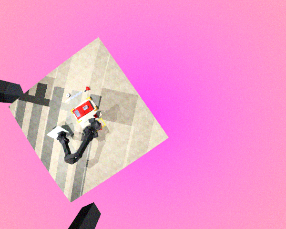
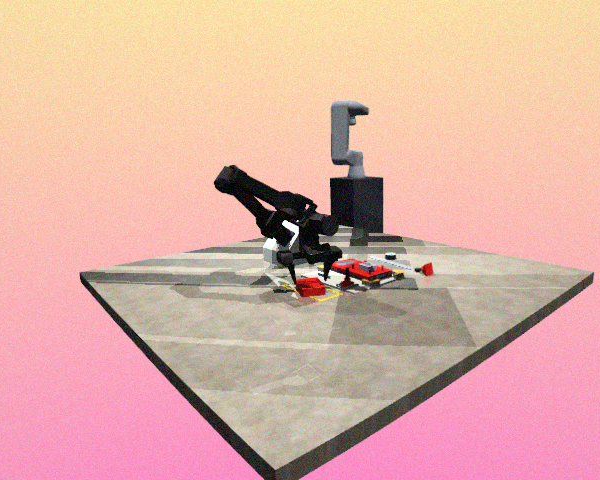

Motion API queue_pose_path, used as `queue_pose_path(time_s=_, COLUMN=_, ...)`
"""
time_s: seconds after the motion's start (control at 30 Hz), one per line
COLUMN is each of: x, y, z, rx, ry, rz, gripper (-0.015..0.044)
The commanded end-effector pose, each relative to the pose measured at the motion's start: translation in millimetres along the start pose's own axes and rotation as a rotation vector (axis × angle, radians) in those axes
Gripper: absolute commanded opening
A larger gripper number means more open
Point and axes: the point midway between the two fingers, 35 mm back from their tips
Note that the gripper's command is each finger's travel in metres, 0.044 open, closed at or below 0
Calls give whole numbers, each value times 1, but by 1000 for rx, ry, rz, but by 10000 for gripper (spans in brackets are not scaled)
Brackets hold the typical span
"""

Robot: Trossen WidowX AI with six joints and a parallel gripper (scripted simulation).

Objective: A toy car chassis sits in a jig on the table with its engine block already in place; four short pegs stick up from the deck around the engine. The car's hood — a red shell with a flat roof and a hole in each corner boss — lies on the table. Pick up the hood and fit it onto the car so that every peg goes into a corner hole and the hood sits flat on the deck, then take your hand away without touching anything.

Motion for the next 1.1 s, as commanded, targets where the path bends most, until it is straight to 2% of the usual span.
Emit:
queue_pose_path(time_s=0.0, x=2, y=-1, z=0, rx=-3, ry=-1, rz=-6, gripper=440)
queue_pose_path(time_s=1.07, x=18, y=-1, z=0, rx=-3, ry=-1, rz=-7, gripper=440)
Point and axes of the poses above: the point midway between the two fingers, 35 mm back from their tips, its own x axis out along the fingers, its own y axis across the jaws, z = x × y, and after that the axes turned 11 degrees about -x, right-handed
